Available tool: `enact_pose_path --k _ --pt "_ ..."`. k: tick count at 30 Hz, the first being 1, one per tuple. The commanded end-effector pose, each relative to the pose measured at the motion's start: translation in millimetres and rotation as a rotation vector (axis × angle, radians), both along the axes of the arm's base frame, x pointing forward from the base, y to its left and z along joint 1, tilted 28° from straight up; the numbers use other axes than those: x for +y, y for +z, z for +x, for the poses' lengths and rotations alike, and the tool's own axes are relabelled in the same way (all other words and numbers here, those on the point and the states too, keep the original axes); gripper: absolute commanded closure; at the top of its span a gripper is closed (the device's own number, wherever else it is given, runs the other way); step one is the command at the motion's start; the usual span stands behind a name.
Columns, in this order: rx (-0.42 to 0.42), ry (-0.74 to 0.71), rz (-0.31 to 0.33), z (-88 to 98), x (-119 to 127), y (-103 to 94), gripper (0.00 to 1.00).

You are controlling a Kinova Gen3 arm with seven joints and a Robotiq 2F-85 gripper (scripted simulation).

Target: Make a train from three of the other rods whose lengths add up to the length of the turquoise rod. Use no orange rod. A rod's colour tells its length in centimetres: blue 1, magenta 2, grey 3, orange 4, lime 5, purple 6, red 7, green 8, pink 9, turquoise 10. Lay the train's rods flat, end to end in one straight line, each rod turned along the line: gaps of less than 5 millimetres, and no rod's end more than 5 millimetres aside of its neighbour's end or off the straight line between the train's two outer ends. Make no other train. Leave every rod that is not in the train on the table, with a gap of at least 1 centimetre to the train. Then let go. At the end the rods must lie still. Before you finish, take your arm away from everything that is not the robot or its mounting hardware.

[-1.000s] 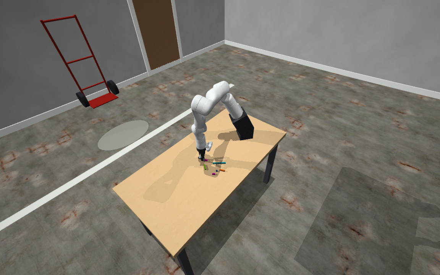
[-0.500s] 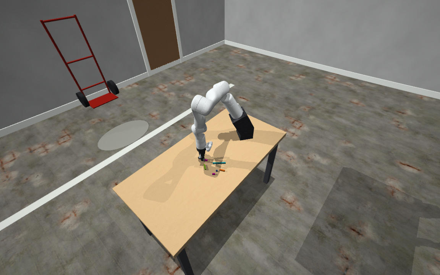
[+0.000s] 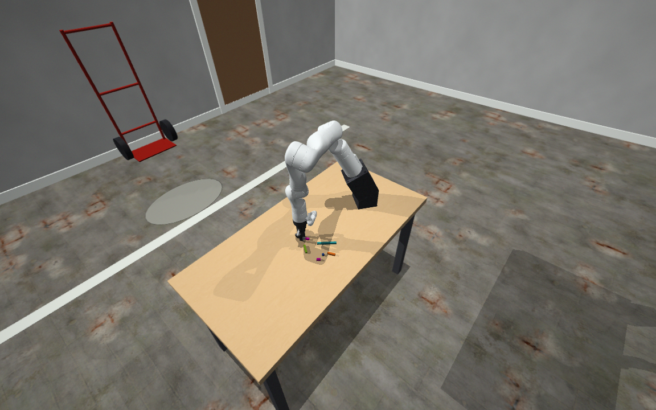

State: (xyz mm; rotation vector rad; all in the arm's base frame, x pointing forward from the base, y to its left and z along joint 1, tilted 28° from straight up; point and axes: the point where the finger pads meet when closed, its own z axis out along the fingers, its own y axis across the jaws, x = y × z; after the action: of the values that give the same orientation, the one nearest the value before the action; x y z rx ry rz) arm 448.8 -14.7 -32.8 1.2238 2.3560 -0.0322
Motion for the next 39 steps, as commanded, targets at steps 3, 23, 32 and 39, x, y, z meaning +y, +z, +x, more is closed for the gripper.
enact_pose_path --k 3,23,32,39 --pt "-0.001 0.000 0.000 0.2 0 0.4 0.76" --pt "-0.001 0.000 0.000 -25.1 15 55.7 0.76" --pt "-0.001 0.000 0.000 -35.0 21 77.2 0.76" --pt "-0.001 0.000 0.000 -36.3 21 79.9 0.00"
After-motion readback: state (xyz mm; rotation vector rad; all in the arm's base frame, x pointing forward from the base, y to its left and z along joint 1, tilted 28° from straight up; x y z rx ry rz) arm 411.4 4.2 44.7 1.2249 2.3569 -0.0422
